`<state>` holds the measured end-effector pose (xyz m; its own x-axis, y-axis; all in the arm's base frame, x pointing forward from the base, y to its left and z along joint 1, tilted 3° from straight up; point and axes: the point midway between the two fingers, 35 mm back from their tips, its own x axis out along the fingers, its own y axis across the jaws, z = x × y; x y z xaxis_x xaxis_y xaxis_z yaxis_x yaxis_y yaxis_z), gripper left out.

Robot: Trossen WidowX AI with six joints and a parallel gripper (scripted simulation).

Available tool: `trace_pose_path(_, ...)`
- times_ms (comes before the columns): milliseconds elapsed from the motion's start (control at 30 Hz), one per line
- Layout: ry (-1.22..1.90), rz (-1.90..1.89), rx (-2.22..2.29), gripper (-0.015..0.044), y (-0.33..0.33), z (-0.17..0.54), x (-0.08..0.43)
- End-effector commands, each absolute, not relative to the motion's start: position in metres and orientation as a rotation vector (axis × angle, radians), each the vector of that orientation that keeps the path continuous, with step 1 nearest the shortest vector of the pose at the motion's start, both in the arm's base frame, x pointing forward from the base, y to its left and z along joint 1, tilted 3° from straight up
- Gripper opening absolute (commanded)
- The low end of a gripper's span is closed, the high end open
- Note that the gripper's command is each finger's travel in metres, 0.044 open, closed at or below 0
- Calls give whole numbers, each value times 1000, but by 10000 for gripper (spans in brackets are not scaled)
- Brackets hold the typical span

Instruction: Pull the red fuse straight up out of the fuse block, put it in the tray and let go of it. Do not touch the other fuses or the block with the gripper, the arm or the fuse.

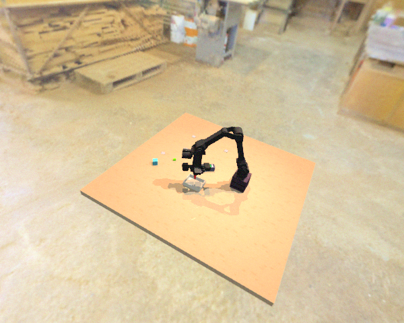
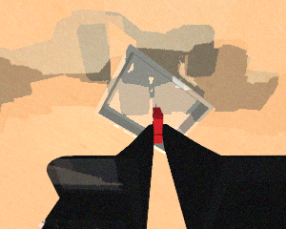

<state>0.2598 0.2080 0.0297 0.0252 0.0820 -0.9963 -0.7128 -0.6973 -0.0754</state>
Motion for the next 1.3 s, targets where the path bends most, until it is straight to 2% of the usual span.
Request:
trace_pose_path(0, 657, 1735, -1715, 0, 207, 22, 258)
trace_pose_path(433, 657, 1735, -1715, 0, 208, 5, 258)
trace_pose_path(867, 648, 1736, -1717, 330, 209, 11, 259)
trace_pose_path(1000, 657, 1735, -1715, 330, 205, 45, 257)
trace_pose_path(1267, 657, 1735, -1715, 330, 205, 45, 257)
